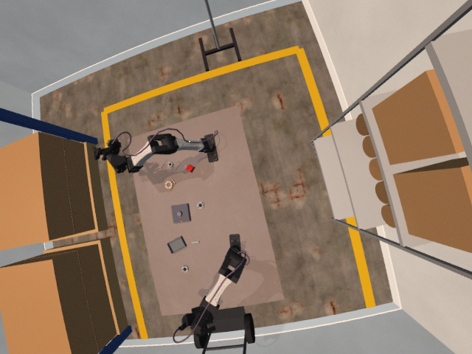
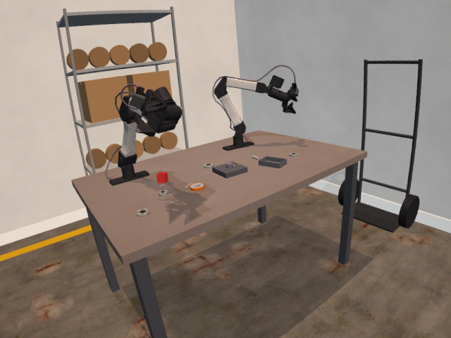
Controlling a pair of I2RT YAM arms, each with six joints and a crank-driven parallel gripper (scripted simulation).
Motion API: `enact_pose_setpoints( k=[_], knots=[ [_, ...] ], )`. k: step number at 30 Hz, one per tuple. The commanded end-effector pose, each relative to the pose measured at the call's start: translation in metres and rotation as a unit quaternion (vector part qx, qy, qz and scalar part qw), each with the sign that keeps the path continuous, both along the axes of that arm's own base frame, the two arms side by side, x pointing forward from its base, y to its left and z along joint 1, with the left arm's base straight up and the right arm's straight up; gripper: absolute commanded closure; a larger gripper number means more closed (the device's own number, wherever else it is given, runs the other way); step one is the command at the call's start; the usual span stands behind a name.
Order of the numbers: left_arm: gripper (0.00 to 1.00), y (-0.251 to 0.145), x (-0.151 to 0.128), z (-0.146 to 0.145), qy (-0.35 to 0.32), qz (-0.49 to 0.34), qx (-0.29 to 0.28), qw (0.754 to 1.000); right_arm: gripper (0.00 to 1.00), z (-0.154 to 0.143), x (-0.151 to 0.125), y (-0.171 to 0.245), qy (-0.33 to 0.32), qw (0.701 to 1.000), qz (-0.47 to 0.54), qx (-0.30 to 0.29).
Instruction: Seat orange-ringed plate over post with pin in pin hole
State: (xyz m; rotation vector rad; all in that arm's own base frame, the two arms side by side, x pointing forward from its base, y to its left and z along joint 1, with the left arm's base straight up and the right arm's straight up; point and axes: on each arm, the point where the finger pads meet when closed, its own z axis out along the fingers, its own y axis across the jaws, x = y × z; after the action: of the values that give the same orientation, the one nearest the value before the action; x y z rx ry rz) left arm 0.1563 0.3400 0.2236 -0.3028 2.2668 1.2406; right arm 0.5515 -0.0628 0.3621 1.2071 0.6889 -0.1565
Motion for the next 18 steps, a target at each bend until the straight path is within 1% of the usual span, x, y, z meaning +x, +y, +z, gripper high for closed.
enact_pose_setpoints(
  k=[1,3,4,5,6,7,8,9,10,11,13,14,15,16,17,18],
  knots=[
    [0.00,-0.007,0.022,0.028,-0.056,-0.016,0.020,0.998,0.14,0.003,0.014,0.020,0.085,0.993,0.057,-0.054],
    [0.00,-0.007,0.022,0.028,-0.056,-0.016,0.020,0.998,0.14,0.003,0.014,0.020,0.085,0.993,0.057,-0.054],
    [0.00,-0.010,0.027,0.004,-0.044,-0.019,-0.005,0.999,0.14,-0.003,0.018,0.018,0.106,0.990,0.062,-0.064],
    [0.00,-0.015,0.027,-0.018,-0.028,-0.019,-0.030,0.999,0.14,-0.016,0.020,0.028,0.137,0.984,0.078,-0.078],
    [0.00,-0.020,0.035,-0.018,-0.036,-0.030,-0.035,0.998,0.14,-0.013,0.025,0.036,0.147,0.981,0.090,-0.089],
    [0.00,-0.019,0.044,0.001,-0.058,-0.037,-0.018,0.997,0.14,-0.014,0.028,0.041,0.164,0.976,0.102,-0.101],
    [0.00,-0.022,0.052,0.042,-0.099,-0.049,0.020,0.994,0.14,-0.016,0.029,0.045,0.182,0.970,0.113,-0.113],
    [0.00,-0.027,0.058,0.040,-0.106,-0.056,0.016,0.993,0.14,-0.027,0.032,0.051,0.208,0.962,0.126,-0.126],
    [0.00,-0.030,0.064,0.040,-0.113,-0.062,0.012,0.992,0.14,-0.030,0.035,0.056,0.224,0.955,0.137,-0.137],
    [0.00,-0.032,0.070,0.028,-0.110,-0.066,-0.002,0.992,0.14,-0.032,0.037,0.061,0.239,0.948,0.149,-0.149],
    [0.00,-0.042,0.081,0.031,-0.126,-0.080,-0.006,0.989,0.14,-0.033,0.040,0.070,0.266,0.933,0.171,-0.170],
    [0.00,-0.047,0.085,0.052,-0.147,-0.089,0.008,0.985,0.14,-0.043,0.041,0.075,0.288,0.922,0.183,-0.180],
    [0.00,-0.050,0.091,0.049,-0.151,-0.094,0.002,0.984,0.14,-0.066,0.041,0.080,0.310,0.913,0.189,-0.186],
    [0.00,-0.053,0.098,0.048,-0.156,-0.101,-0.003,0.983,0.14,-0.061,0.043,0.085,0.322,0.903,0.203,-0.198],
    [0.00,-0.057,0.103,0.040,-0.157,-0.107,-0.013,0.982,0.14,-0.063,0.044,0.091,0.335,0.893,0.215,-0.209],
    [0.00,-0.062,0.107,0.049,-0.169,-0.114,-0.010,0.979,0.14,-0.065,0.044,0.097,0.349,0.882,0.229,-0.219]
  ],
)
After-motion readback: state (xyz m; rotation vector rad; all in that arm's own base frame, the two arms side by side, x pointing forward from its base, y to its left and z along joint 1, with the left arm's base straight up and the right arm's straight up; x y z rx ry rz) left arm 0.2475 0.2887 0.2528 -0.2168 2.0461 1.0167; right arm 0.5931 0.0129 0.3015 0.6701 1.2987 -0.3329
